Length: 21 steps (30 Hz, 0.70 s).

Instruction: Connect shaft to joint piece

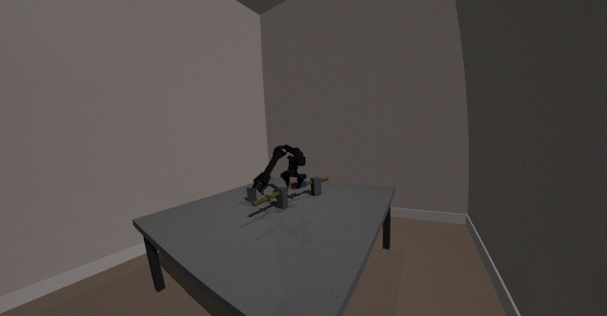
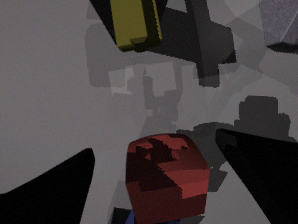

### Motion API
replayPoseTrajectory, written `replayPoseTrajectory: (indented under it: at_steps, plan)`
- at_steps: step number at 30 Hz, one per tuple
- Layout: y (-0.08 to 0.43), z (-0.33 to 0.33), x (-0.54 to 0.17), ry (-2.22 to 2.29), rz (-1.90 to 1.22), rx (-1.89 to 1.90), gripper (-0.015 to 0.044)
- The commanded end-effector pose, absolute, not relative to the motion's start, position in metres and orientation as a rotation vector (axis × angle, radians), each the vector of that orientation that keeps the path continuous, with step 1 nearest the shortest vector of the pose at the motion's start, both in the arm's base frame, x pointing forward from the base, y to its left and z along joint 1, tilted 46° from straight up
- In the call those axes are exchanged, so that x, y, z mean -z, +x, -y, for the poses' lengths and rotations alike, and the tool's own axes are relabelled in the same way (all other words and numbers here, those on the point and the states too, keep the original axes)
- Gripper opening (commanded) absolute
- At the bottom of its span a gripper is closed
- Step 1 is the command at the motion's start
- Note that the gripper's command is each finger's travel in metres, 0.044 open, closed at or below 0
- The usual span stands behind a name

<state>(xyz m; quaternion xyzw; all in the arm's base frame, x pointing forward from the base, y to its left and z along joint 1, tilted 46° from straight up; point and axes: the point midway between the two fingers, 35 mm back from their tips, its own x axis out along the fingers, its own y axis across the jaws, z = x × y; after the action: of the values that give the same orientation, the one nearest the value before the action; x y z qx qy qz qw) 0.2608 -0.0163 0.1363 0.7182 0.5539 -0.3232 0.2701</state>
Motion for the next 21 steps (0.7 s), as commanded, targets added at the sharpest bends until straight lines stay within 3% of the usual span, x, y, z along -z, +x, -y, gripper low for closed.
replayPoseTrajectory:
  at_steps: [1,13,21]
  plan:
    - [0.261,0.01,-0.132,1.937,-1.498,0.869,0.044]
    - [0.264,-0.001,-0.119,1.938,-1.499,0.867,0.044]
    - [0.264,-0.001,-0.119,1.938,-1.499,0.867,0.023]
